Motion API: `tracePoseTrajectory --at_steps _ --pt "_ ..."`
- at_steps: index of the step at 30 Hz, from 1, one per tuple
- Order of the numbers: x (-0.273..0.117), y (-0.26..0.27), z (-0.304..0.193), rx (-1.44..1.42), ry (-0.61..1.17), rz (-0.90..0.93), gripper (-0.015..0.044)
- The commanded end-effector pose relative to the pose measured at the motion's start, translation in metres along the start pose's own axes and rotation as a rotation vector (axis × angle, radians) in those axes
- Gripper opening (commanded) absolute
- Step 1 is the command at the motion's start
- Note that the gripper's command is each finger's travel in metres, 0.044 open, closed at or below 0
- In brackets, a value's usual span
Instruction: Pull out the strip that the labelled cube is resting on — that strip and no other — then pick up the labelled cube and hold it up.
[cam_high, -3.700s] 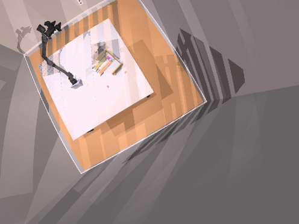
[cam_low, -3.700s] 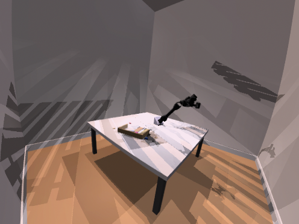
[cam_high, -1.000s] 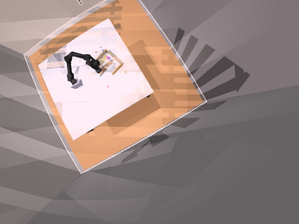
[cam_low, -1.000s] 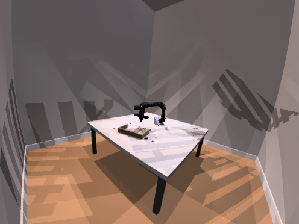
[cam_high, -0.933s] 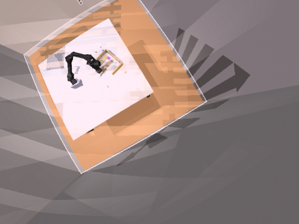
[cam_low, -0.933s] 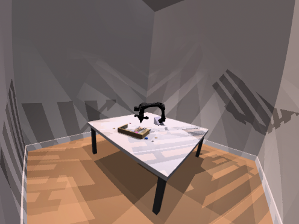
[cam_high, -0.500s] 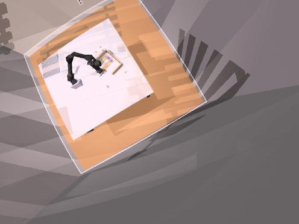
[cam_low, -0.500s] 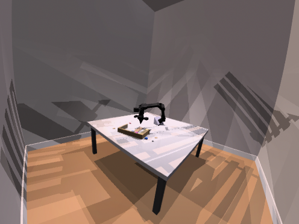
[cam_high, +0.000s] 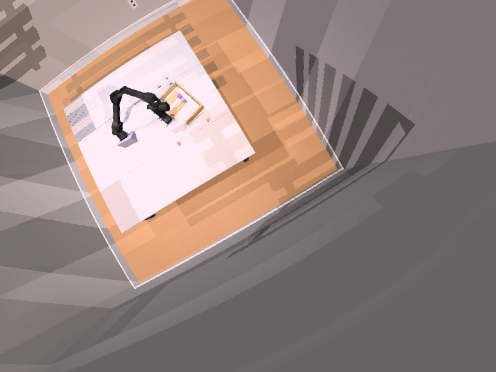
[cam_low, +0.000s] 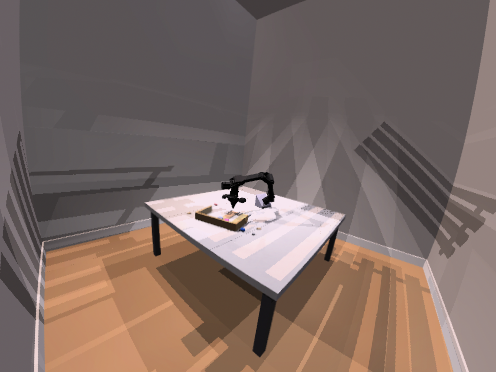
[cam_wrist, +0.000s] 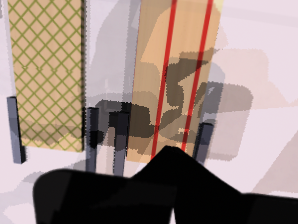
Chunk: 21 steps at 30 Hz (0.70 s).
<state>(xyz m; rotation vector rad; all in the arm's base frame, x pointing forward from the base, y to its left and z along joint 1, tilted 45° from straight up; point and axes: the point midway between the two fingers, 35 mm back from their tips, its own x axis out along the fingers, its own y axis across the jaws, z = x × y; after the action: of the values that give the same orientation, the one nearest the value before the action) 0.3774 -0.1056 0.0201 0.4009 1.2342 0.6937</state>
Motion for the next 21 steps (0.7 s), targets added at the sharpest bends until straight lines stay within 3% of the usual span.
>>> tracePoseTrajectory --at_steps 1,21 --pt "0.007 0.002 -0.001 0.006 0.000 0.008 0.0000" --pt "0.034 0.004 -0.003 0.005 -0.001 0.010 0.0000"
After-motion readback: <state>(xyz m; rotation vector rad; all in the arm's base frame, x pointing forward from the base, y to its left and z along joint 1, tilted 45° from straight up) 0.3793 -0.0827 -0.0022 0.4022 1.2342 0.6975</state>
